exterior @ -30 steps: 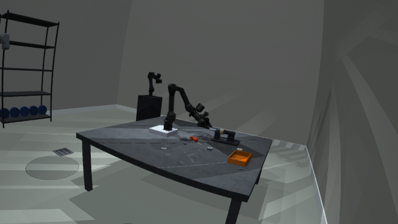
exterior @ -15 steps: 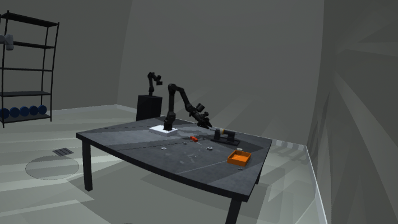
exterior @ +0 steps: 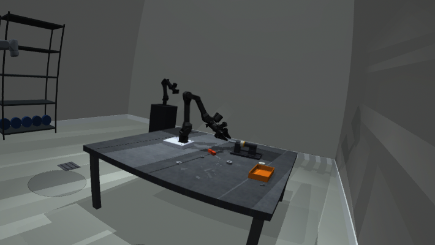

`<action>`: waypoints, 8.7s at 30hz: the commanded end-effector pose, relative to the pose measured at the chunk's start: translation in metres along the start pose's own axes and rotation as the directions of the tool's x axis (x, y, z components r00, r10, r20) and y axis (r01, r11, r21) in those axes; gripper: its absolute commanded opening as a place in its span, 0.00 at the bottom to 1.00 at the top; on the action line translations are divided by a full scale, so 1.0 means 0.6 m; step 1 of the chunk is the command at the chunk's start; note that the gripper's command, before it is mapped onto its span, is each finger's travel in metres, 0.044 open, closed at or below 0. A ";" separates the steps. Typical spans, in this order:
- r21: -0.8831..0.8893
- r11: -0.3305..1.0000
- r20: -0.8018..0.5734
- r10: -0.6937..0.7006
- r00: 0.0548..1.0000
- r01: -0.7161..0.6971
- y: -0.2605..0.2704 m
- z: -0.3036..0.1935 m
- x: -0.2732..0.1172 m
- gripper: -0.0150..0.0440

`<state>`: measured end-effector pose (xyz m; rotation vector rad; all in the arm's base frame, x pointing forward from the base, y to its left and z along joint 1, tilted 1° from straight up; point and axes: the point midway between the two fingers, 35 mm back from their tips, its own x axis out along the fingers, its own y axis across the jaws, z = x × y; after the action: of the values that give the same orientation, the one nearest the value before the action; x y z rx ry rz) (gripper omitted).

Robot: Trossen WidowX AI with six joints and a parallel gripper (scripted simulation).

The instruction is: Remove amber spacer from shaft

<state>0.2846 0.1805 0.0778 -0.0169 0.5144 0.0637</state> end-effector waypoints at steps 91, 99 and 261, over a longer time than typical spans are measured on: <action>0.000 1.000 0.003 -0.006 1.000 0.006 -0.006 -0.001 0.099 1.00; 0.000 1.000 0.003 -0.006 1.000 0.006 -0.006 -0.001 0.099 1.00; 0.000 1.000 0.001 -0.006 1.000 0.006 -0.004 -0.022 0.064 0.25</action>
<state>0.3122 0.1803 0.0474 -0.0198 0.5136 0.0614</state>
